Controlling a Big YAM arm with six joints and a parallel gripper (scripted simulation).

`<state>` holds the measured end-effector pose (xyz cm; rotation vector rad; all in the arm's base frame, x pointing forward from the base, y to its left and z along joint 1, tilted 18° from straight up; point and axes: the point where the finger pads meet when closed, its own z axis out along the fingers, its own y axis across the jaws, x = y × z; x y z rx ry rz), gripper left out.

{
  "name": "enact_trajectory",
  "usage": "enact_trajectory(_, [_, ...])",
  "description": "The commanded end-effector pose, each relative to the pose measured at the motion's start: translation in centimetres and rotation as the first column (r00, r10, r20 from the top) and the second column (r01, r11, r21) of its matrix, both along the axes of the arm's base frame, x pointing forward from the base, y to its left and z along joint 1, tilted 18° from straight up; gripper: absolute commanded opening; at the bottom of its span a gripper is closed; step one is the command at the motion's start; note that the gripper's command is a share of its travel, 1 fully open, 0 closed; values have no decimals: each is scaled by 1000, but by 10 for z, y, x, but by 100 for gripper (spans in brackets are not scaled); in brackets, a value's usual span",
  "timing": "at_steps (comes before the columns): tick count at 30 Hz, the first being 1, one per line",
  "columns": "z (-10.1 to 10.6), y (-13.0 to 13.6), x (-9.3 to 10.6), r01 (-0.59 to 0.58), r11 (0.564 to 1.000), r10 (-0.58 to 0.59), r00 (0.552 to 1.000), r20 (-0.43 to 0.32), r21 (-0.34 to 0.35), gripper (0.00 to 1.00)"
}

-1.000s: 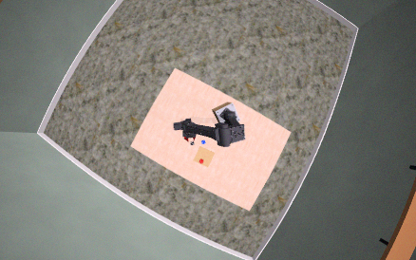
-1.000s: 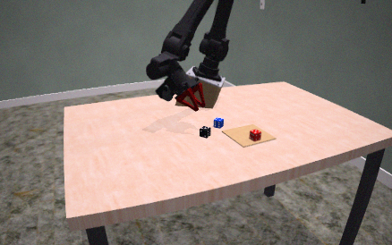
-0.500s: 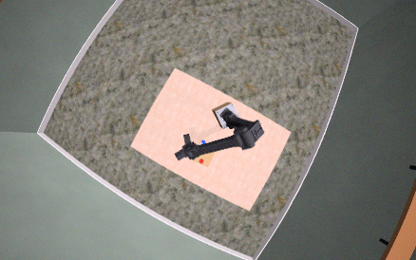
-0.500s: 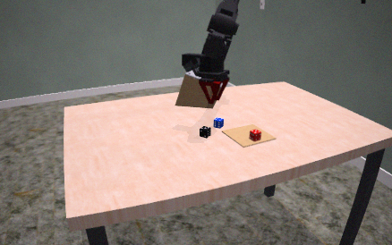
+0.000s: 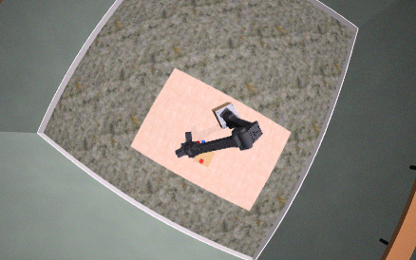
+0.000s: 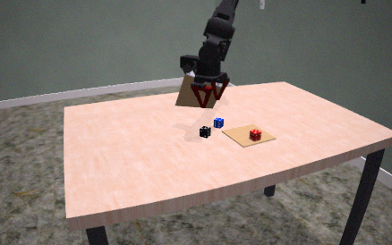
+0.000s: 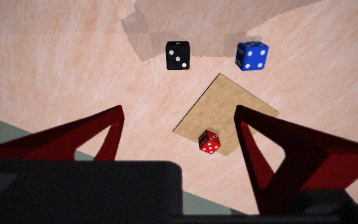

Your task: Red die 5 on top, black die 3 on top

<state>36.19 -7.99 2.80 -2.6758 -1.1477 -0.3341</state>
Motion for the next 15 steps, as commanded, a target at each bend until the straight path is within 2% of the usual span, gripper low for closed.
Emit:
enact_trajectory(1, [9, -8, 15, -18, 1000, 19, 999, 36, -16, 100])
enact_trajectory(8, [4, -9, 13, -98, 995, 100, 993, 57, -30, 100])
enact_trajectory(12, [-2, -7, 6, -222, 974, 225, 971, 77, -48, 100])
enact_trajectory(15, [-6, -7, 1, -344, 936, 350, 931, 102, -71, 100])
